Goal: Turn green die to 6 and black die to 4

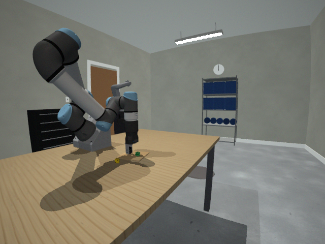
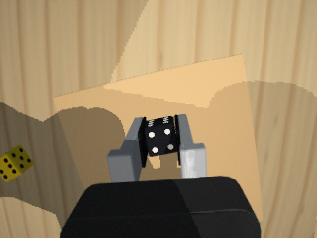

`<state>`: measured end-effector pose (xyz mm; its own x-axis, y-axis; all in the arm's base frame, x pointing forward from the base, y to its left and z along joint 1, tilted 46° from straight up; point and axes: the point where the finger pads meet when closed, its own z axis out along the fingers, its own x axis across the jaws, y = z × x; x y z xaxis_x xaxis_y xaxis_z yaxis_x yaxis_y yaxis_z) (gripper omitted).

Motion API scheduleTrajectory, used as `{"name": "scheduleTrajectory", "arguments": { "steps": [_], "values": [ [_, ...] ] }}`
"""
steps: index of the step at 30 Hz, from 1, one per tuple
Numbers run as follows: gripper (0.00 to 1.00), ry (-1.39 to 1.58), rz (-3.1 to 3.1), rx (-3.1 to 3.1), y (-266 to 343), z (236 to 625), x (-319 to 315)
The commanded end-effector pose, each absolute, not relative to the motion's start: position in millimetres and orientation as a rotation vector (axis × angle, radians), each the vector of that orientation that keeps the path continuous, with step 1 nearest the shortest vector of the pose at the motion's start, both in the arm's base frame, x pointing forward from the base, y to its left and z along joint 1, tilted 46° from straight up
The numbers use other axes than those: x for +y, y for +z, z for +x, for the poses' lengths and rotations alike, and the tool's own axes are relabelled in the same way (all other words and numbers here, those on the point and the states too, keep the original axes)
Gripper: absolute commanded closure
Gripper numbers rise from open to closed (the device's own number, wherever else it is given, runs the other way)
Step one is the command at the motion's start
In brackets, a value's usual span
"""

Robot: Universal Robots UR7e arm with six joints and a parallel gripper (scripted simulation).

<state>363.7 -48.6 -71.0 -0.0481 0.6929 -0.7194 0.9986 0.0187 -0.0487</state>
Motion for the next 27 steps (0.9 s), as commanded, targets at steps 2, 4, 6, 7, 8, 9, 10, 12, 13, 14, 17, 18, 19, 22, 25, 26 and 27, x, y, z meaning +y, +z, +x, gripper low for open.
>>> {"name": "scheduleTrajectory", "arguments": {
  "steps": [2,4,6,7,8,9,10,12,13,14,17,18,19,22,25,26,27],
  "values": [
    [0.6,-0.783,1.723,1.793,-70.8,363.9,-48.4],
    [0.6,-0.783,1.723,1.793,-70.8,363.9,-48.4],
    [0.6,-0.783,1.723,1.793,-70.8,363.9,-48.4],
    [0.6,-0.783,1.723,1.793,-70.8,363.9,-48.4],
    [0.6,-0.783,1.723,1.793,-70.8,363.9,-48.4],
    [0.6,-0.783,1.723,1.793,-70.8,363.9,-48.4],
    [0.6,-0.783,1.723,1.793,-70.8,363.9,-48.4],
    [0.6,-0.783,1.723,1.793,-70.8,363.9,-48.4],
    [0.6,-0.783,1.723,1.793,-70.8,363.9,-48.4],
    [0.6,-0.783,1.723,1.793,-70.8,363.9,-48.4],
    [0.6,-0.783,1.723,1.793,-71.0,363.9,-48.5],
    [0.6,-0.783,1.723,1.793,-71.1,363.9,-48.7],
    [0.6,-0.783,1.723,1.793,-71.2,363.9,-48.8],
    [0.6,-0.783,1.723,1.793,-71.6,363.9,-49.2],
    [0.6,-0.783,1.723,1.793,-72.0,363.9,-49.6],
    [0.6,-0.783,1.723,1.793,-72.2,363.9,-49.8],
    [0.6,-0.783,1.723,1.793,-72.4,363.9,-50.1]
  ]
}}
